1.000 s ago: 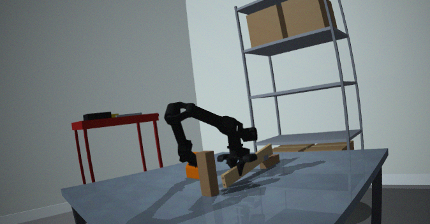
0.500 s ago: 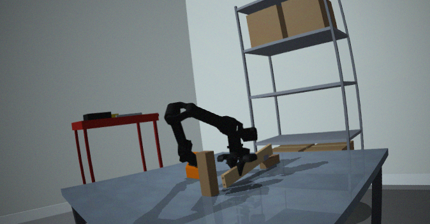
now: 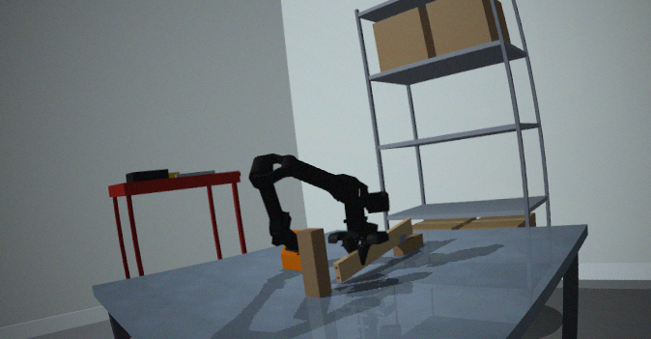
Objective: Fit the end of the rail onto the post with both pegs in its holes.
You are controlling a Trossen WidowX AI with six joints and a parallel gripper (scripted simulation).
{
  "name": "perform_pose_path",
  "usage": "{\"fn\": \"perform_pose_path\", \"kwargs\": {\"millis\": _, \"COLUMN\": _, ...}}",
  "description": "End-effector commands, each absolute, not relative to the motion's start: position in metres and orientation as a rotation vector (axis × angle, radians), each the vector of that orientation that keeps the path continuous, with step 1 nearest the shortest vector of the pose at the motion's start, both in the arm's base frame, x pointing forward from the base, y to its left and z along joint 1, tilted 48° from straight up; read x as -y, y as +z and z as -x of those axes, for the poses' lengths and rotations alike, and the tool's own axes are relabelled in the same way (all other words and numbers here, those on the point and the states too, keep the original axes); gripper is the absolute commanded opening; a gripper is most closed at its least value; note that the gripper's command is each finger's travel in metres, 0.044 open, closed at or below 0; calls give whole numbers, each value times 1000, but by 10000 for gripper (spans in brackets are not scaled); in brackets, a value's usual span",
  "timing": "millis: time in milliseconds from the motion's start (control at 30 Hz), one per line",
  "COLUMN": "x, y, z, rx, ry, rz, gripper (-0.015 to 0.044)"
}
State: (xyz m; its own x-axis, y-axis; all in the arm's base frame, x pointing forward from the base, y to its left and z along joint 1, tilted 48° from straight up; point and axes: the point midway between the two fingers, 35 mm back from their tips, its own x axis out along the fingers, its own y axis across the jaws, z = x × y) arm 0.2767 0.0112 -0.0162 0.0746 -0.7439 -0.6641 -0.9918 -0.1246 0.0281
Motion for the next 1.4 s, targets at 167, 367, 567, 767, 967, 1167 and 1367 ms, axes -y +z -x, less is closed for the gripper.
{"fn": "perform_pose_path", "kwargs": {"millis": 167, "x": -19, "y": -12, "z": -278, "rx": -1702, "ry": 766, "rz": 1925, "gripper": 0}}
{"fn": "perform_pose_path", "kwargs": {"millis": 367, "x": -21, "y": -10, "z": -279, "rx": -1702, "ry": 766, "rz": 1925, "gripper": 0}}
{"fn": "perform_pose_path", "kwargs": {"millis": 567, "x": -24, "y": -8, "z": -279, "rx": -1702, "ry": 766, "rz": 1925, "gripper": 0}}
{"fn": "perform_pose_path", "kwargs": {"millis": 767, "x": -26, "y": -6, "z": -278, "rx": -1702, "ry": 766, "rz": 1925, "gripper": 0}}
{"fn": "perform_pose_path", "kwargs": {"millis": 967, "x": -28, "y": -4, "z": -278, "rx": -1702, "ry": 767, "rz": 1925, "gripper": 0}}
{"fn": "perform_pose_path", "kwargs": {"millis": 1167, "x": -30, "y": -2, "z": -278, "rx": -1702, "ry": 767, "rz": 1925, "gripper": 0}}
{"fn": "perform_pose_path", "kwargs": {"millis": 1367, "x": -33, "y": 0, "z": -278, "rx": -1702, "ry": 767, "rz": 1925, "gripper": 0}}
